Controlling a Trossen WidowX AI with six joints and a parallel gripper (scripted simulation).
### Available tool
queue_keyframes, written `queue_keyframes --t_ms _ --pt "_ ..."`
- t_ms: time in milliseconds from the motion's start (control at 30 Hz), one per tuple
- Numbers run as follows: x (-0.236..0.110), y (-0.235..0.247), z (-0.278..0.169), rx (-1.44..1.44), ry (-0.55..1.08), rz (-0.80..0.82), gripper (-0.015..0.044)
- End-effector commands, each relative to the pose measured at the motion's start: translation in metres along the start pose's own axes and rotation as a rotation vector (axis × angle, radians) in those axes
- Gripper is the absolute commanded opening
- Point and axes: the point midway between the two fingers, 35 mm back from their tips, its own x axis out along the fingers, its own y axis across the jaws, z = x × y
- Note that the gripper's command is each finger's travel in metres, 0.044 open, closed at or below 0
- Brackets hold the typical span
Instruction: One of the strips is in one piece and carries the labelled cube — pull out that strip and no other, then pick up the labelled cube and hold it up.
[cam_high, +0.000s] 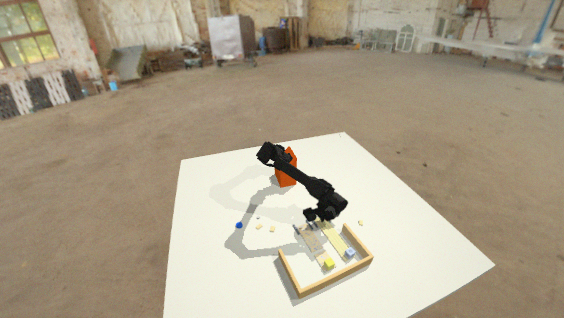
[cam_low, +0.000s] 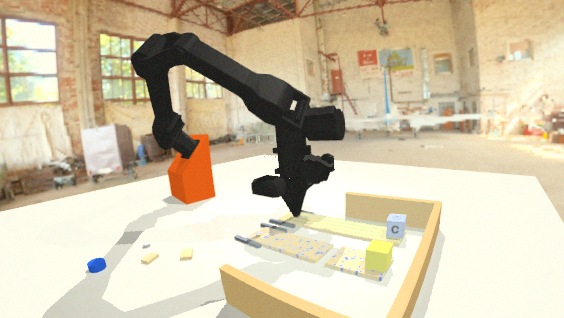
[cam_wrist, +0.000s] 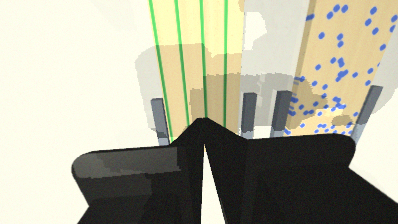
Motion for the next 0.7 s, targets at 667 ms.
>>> queue_keyframes --t_ms 667 --pt "0.0022 0.0002 -0.0099 -0.005 -0.001 -0.005 0.0000"
